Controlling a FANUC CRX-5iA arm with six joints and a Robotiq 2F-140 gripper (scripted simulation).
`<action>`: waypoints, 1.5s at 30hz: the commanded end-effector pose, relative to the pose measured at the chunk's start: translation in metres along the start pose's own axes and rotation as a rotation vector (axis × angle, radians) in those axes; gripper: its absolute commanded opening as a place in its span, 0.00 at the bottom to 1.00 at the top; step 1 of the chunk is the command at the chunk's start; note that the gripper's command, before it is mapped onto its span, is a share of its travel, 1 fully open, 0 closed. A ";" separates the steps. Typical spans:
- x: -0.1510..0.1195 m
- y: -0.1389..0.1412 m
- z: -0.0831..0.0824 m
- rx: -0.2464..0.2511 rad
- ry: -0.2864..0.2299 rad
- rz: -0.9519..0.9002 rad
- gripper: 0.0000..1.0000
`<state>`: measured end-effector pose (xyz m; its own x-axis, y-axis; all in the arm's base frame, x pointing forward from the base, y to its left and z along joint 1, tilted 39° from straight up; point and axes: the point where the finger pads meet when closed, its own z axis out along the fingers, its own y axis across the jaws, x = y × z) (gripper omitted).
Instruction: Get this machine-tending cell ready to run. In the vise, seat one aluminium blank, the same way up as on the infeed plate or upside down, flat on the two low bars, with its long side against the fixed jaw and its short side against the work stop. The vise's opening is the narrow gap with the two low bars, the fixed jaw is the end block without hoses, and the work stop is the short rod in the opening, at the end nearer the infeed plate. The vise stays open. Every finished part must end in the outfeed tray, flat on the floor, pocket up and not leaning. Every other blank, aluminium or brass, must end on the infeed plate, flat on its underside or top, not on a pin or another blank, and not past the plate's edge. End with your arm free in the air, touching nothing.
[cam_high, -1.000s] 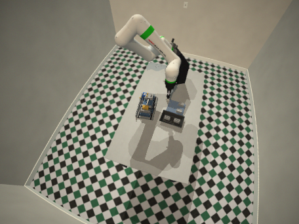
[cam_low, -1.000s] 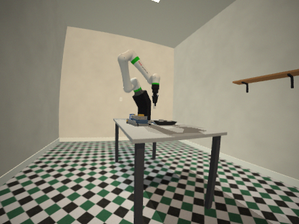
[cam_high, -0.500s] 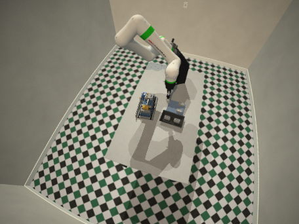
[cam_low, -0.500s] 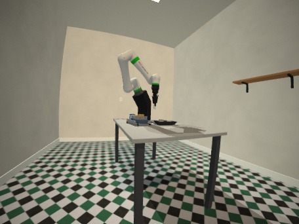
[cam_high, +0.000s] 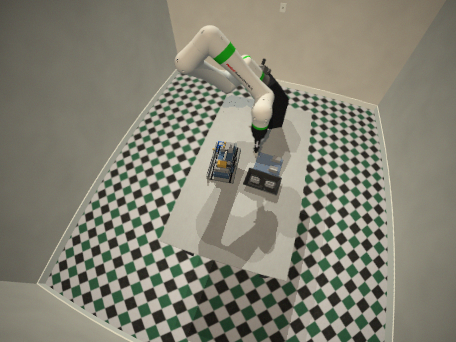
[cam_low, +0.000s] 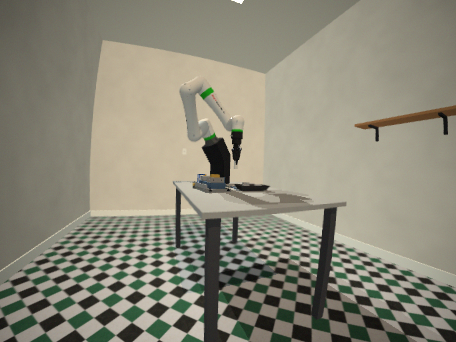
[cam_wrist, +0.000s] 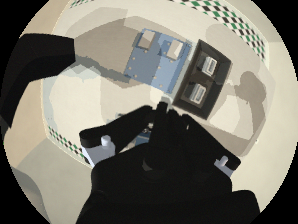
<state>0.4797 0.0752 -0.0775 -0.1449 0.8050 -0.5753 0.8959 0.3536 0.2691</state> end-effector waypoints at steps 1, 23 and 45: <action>0.000 0.000 0.005 -0.001 0.000 0.000 0.00; 0.000 0.000 0.041 -0.001 0.000 0.000 0.00; 0.000 0.000 0.047 -0.001 0.000 0.000 0.00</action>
<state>0.4996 0.0528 -0.1139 -0.1447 0.8050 -0.5753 0.8956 0.3537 0.2698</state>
